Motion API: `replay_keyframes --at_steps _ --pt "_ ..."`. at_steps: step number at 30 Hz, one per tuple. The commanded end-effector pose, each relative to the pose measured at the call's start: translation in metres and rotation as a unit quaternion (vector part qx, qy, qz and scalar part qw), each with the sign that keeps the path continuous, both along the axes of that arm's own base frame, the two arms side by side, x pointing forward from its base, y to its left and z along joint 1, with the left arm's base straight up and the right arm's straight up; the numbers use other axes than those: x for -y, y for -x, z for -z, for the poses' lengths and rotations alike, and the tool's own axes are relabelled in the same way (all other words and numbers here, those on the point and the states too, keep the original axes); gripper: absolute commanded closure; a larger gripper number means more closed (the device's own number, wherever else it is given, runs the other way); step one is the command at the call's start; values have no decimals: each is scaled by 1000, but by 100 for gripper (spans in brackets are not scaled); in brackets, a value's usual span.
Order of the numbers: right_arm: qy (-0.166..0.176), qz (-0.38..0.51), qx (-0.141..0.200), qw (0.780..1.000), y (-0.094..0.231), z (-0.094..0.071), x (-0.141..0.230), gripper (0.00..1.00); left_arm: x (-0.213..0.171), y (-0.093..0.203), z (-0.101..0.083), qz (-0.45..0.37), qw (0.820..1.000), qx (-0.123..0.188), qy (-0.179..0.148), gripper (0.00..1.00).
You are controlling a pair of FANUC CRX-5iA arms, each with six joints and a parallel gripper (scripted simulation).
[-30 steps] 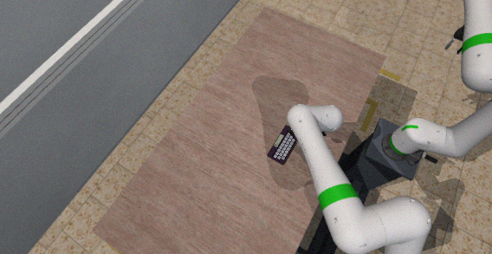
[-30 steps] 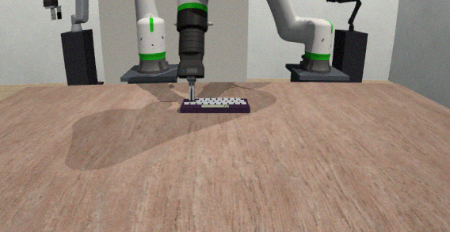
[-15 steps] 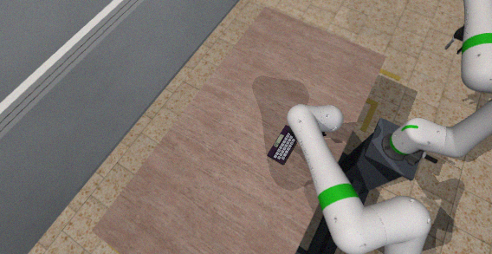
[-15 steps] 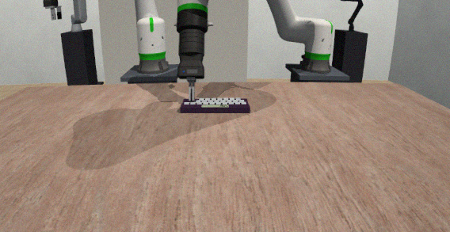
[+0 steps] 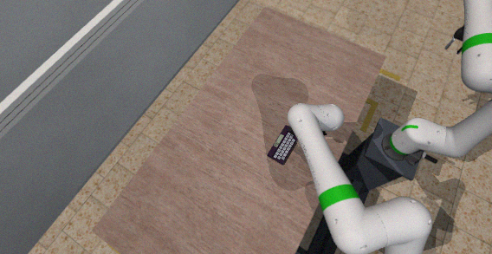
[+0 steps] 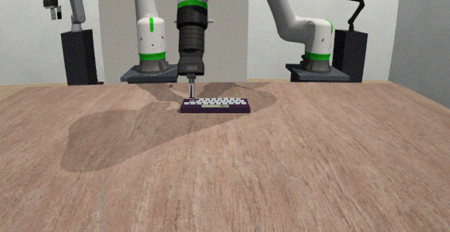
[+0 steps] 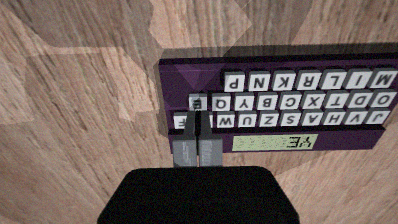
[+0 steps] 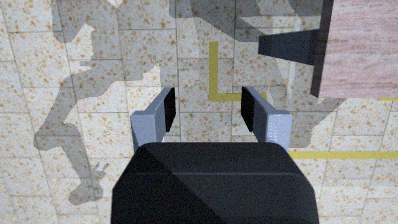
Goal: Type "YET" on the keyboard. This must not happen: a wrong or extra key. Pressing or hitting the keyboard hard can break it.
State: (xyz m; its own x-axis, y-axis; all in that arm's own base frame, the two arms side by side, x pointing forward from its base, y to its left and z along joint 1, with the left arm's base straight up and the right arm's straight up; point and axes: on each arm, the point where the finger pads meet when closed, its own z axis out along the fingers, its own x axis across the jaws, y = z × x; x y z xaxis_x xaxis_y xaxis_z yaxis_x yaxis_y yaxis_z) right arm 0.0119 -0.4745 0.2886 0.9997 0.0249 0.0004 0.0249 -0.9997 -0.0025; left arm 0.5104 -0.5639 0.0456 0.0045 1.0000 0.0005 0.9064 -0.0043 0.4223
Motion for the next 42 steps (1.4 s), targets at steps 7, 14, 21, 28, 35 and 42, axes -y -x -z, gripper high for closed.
replay_keyframes --at_steps 7,14,21,28,35,42 --pt "1 0 0 1000 0 -1 0 0 -14 -1 -2 0 1000 1 1 100" --pt "1 0 0 1000 0 -1 0 0 -69 -1 -1 0 1000 1 1 100" --pt "1 0 0 1000 0 -1 0 0 -102 -1 -1 0 1000 1 1 100" --pt "1 0 0 1000 0 -1 0 0 -110 -1 -1 0 1000 1 1 100" --pt "1 0 0 1000 0 -1 0 0 -110 -1 1 0 1000 1 1 100" --pt "1 0 0 1000 0 -1 0 0 -110 -1 4 0 1000 1 1 100"
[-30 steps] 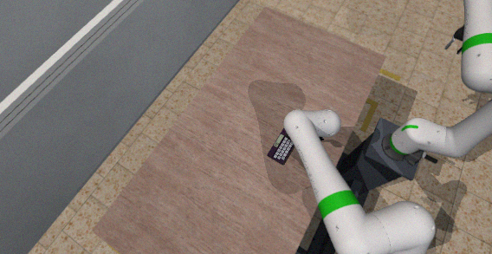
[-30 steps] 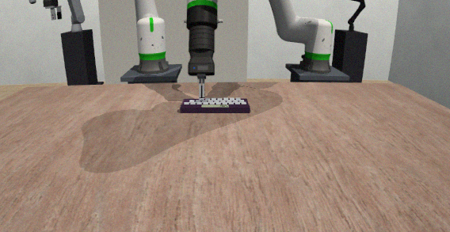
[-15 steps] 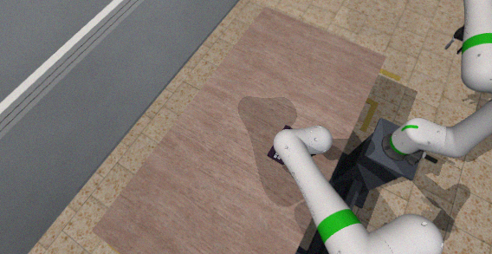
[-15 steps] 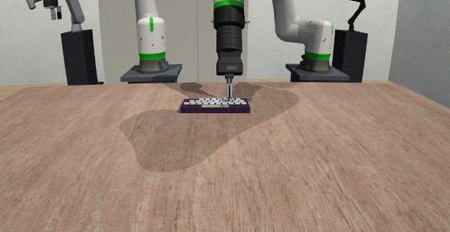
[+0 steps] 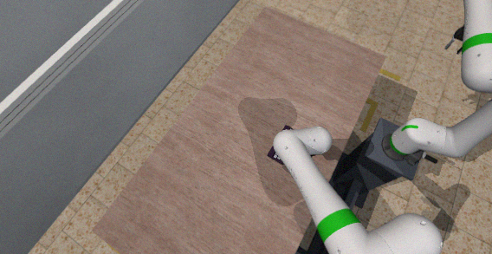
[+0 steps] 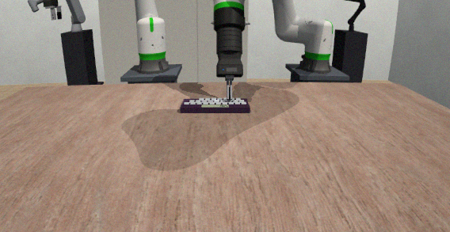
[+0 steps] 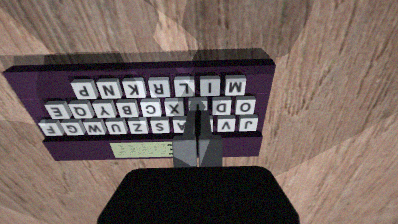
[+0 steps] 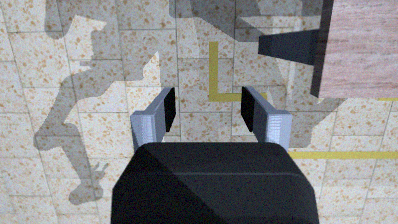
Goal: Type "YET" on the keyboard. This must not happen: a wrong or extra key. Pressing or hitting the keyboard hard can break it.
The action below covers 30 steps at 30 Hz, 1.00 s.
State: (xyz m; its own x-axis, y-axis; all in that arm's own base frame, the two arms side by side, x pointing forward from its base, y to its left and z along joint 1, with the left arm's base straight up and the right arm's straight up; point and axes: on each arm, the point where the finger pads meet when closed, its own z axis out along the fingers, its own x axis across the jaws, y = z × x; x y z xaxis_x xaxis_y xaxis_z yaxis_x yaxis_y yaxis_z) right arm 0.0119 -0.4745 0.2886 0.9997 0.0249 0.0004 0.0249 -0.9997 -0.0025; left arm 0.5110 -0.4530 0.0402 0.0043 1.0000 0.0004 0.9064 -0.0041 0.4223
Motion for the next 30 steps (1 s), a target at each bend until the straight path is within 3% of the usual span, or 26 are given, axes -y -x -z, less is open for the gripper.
replay_keyframes --at_steps 1,30 --pt "1 0 0 1000 0 -1 0 0 1 0 -1 0 1000 1 1 100" --pt "1 0 0 1000 0 -1 0 0 1 0 2 0 1000 1 1 100"
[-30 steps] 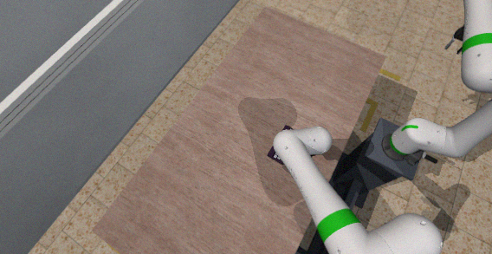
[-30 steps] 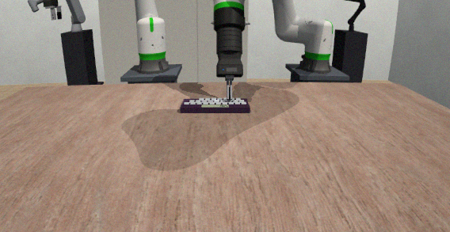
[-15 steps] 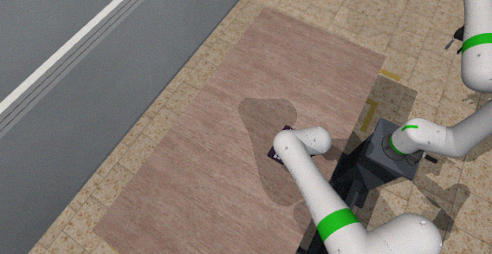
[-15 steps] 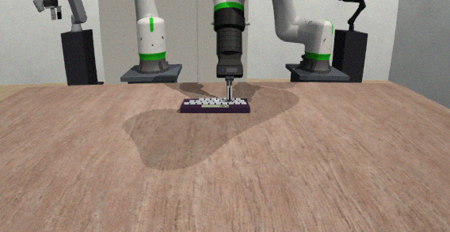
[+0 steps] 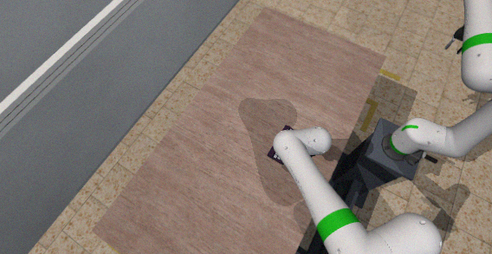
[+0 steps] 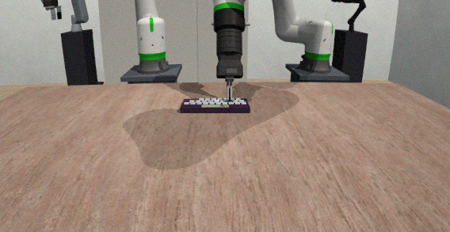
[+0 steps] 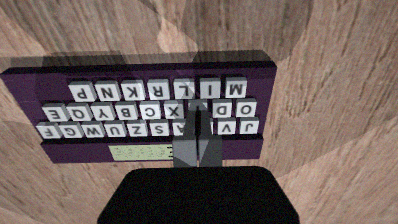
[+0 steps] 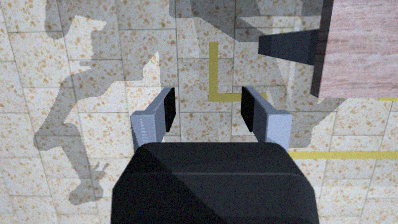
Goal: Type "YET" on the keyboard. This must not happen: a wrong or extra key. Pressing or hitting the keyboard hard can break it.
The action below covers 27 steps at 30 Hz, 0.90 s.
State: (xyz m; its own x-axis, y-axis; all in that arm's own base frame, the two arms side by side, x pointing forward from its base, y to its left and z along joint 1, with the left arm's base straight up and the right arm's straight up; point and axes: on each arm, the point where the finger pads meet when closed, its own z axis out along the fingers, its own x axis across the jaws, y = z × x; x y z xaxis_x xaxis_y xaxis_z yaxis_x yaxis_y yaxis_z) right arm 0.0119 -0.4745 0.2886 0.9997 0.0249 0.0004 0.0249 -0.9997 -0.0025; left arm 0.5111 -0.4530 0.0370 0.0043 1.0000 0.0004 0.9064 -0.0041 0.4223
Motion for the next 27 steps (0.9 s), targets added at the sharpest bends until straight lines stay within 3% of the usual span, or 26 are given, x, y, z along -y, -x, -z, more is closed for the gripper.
replay_keyframes --at_steps 1,15,27 --pt "1 0 0 1000 0 -1 0 0 1 0 -1 0 1000 1 1 100" --pt "1 0 0 1000 0 -1 0 0 1 0 0 0 1000 1 1 100" --pt "1 0 0 1000 0 -1 0 0 1 0 -10 0 1000 1 1 100"
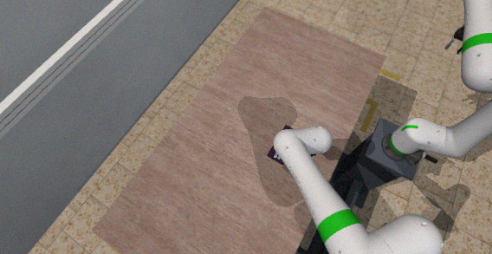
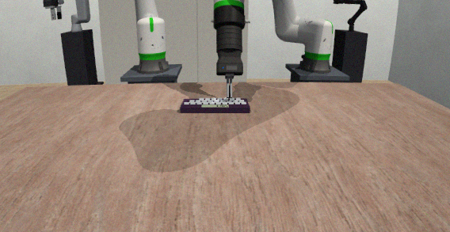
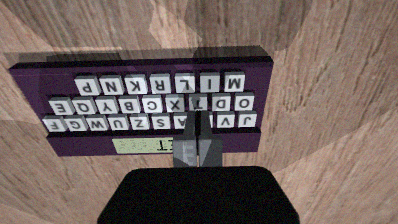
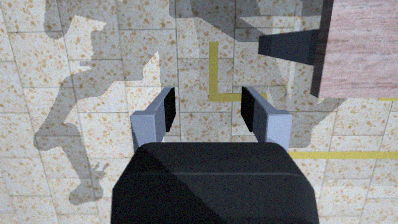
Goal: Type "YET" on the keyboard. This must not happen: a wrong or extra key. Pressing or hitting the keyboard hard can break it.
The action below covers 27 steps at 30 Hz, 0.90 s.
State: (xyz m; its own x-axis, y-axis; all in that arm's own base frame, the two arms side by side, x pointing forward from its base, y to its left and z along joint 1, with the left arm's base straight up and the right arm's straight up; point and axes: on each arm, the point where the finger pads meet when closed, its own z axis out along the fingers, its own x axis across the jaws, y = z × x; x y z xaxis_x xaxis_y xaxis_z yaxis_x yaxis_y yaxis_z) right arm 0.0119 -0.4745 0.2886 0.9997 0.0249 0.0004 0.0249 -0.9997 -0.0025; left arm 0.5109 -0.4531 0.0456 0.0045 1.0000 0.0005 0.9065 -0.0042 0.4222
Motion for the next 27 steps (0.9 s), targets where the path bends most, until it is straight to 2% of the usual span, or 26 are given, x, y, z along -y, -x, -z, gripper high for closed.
replay_keyframes --at_steps 1,7,19,27 --pt "1 0 0 1000 0 -1 0 0 0 -1 -2 0 1000 1 1 100" --pt "1 0 0 1000 0 -1 0 0 0 -1 -5 0 1000 1 1 100" --pt "1 0 0 1000 0 -1 0 0 0 -1 -22 0 1000 1 1 100" --pt "1 0 0 1000 0 -1 0 0 0 -1 -23 0 1000 1 1 100"
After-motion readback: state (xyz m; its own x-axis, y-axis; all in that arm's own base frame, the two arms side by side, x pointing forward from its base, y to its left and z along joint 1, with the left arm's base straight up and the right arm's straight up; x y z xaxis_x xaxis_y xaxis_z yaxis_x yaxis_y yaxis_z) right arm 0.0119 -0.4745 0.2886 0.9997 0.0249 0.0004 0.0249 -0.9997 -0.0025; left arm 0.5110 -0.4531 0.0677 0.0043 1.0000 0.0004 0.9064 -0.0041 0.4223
